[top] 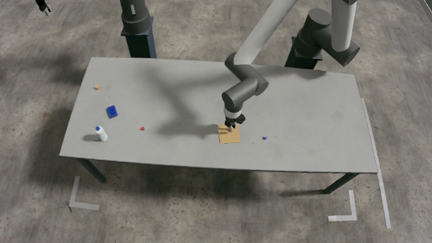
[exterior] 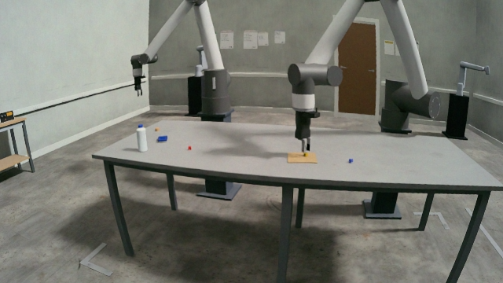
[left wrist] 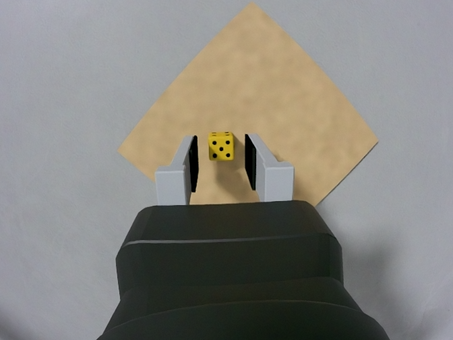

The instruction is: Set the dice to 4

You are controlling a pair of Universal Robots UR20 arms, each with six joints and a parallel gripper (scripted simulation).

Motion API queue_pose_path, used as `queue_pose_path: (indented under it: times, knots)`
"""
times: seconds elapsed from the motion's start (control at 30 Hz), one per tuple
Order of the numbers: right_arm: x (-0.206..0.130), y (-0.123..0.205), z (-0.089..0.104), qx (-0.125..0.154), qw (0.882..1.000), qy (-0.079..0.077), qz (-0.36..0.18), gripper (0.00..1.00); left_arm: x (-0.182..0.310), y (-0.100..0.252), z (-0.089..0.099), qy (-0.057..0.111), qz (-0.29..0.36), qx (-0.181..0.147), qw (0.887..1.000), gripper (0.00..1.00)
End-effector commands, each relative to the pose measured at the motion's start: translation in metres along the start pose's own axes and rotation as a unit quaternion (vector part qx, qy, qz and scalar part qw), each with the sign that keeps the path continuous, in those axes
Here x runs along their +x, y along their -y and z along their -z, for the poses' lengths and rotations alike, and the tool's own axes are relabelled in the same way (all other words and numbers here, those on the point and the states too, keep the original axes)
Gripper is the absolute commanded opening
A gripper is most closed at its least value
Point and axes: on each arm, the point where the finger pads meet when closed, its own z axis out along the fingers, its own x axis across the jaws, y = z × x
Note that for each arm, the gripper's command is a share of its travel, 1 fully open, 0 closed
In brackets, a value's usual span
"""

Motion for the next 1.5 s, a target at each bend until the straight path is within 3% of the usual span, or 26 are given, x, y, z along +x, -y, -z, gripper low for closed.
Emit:
queue_pose_path:
  times: [0.0,0.33,0.7,0.8,0.9,0.97,1.1,1.33,1.47]
  knots:
    - [0.000,0.000,0.001,0.000,1.000,0.000,0.000,1.00,0.001,0.000,0.008,-0.001,0.000,0.000,1.000,0.64]
    - [0.000,0.000,0.001,0.000,1.000,0.000,0.000,1.00,0.001,0.000,0.048,-0.001,0.000,0.000,1.000,0.64]
    - [0.000,0.000,0.001,0.000,1.000,0.000,0.000,1.00,0.000,0.000,0.056,-0.001,0.000,-0.003,1.000,0.64]
    - [0.000,0.000,0.001,0.000,1.000,0.000,0.000,1.00,0.000,0.000,0.056,0.000,0.000,-0.028,1.000,0.64]
    - [0.000,0.000,0.001,0.000,1.000,0.000,0.000,1.00,0.000,0.001,0.056,0.000,0.000,-0.075,0.997,0.64]
    - [0.000,0.000,0.001,0.000,1.000,0.000,0.000,1.00,0.000,0.001,0.056,0.000,0.000,-0.075,0.997,0.64]
    - [0.000,0.000,0.001,0.000,1.000,0.000,0.000,1.00,0.000,0.002,0.056,-0.001,0.000,-0.125,0.992,0.64]
    - [0.000,0.000,0.001,0.000,1.000,0.000,0.000,1.00,0.000,0.005,0.055,0.000,0.000,-0.147,0.989,0.64]
    - [0.000,0.000,0.001,0.000,1.000,0.000,0.000,1.00,0.000,0.006,0.055,0.000,0.000,-0.204,0.979,0.64]
